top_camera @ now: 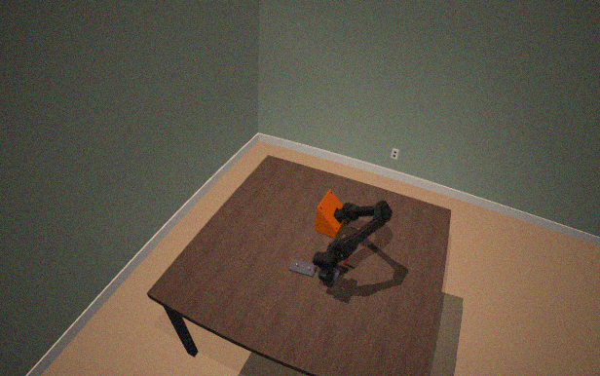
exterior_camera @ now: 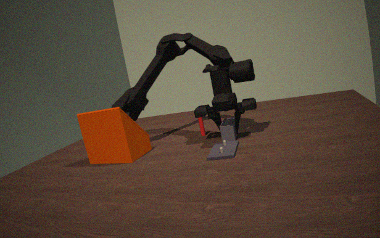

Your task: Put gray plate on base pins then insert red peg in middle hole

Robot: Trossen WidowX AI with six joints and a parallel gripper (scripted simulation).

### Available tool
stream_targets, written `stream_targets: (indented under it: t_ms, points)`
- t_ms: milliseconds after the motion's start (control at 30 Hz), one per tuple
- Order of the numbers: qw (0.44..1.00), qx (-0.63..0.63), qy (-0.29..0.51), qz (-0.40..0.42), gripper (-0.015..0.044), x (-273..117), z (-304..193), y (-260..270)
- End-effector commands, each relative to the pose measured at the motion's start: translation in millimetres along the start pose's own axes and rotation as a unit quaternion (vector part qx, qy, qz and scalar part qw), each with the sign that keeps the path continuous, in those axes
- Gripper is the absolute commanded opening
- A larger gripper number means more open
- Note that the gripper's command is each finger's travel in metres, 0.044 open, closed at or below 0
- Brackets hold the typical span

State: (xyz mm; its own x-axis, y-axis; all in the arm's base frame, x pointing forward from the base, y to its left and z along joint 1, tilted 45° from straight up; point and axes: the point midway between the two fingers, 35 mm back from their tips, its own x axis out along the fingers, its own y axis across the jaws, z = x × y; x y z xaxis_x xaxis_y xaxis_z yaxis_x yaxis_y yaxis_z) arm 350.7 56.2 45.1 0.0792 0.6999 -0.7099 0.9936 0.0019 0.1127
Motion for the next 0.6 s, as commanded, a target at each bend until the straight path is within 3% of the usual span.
stream_targets:
  t_ms: [0, 233, 333, 567]
  points:
    - [1.000, 0.002, 0.002, 0.001, 0.0112, 0.2, -0.4, 0.1]
    - [1.000, 0.002, 0.002, 0.001, 0.0065, 0.2, -0.4, 0.1]
    - [1.000, 0.002, 0.002, 0.001, 0.0000, -1.7, -0.2, 0.8]
    - [1.000, 0.002, -0.001, 0.001, 0.0000, -22.0, 2.1, 6.6]
